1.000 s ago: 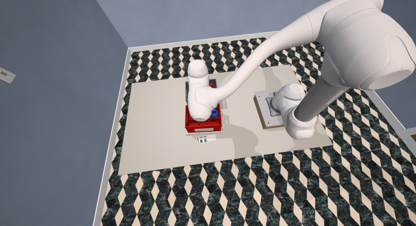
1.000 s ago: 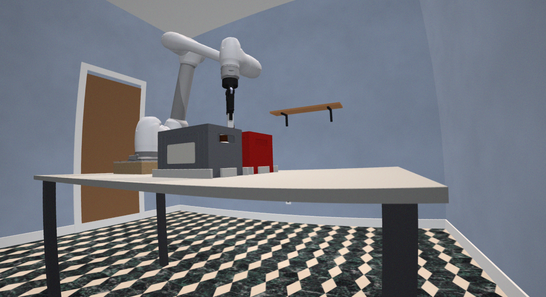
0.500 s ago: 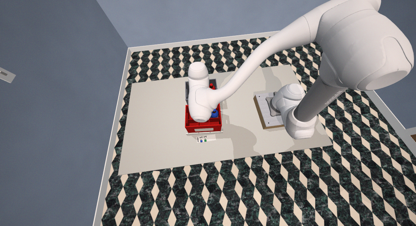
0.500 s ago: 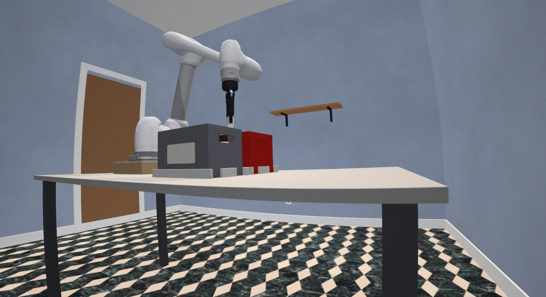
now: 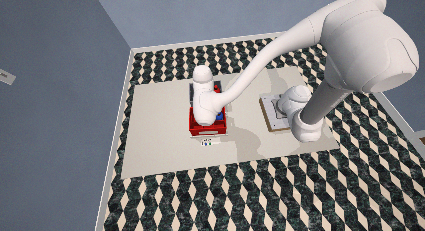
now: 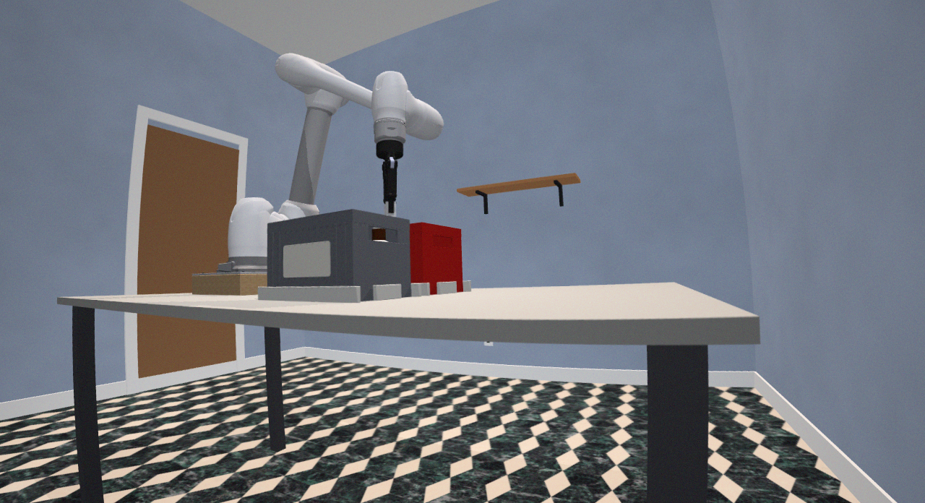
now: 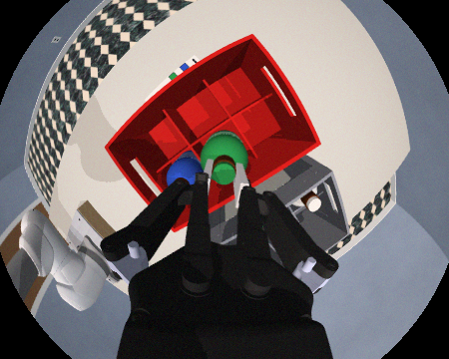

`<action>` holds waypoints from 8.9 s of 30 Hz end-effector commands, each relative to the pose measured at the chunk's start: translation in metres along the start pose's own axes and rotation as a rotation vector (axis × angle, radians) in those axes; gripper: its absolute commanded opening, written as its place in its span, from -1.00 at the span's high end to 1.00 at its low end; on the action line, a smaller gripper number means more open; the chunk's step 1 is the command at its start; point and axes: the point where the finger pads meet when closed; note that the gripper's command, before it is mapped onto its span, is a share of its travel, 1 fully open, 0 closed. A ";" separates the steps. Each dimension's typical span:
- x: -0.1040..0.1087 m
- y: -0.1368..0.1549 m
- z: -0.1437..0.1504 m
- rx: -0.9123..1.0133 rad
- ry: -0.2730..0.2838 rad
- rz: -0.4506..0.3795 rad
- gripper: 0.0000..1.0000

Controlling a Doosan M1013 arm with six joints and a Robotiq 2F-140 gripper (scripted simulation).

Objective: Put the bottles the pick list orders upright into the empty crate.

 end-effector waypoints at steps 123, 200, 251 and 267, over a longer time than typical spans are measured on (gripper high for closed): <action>-0.041 0.000 0.000 0.000 0.000 0.000 1.00; -0.044 0.000 0.000 0.000 0.000 0.000 0.24; 0.023 0.000 0.000 0.000 0.000 0.000 0.24; 0.041 0.000 0.000 0.000 0.000 0.000 0.24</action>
Point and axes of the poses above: the point where the finger pads meet when closed, its own x axis back along the fingers, its own z axis across the jaws, y = z × x, and after that the axes turned 5 degrees about -x, right-handed
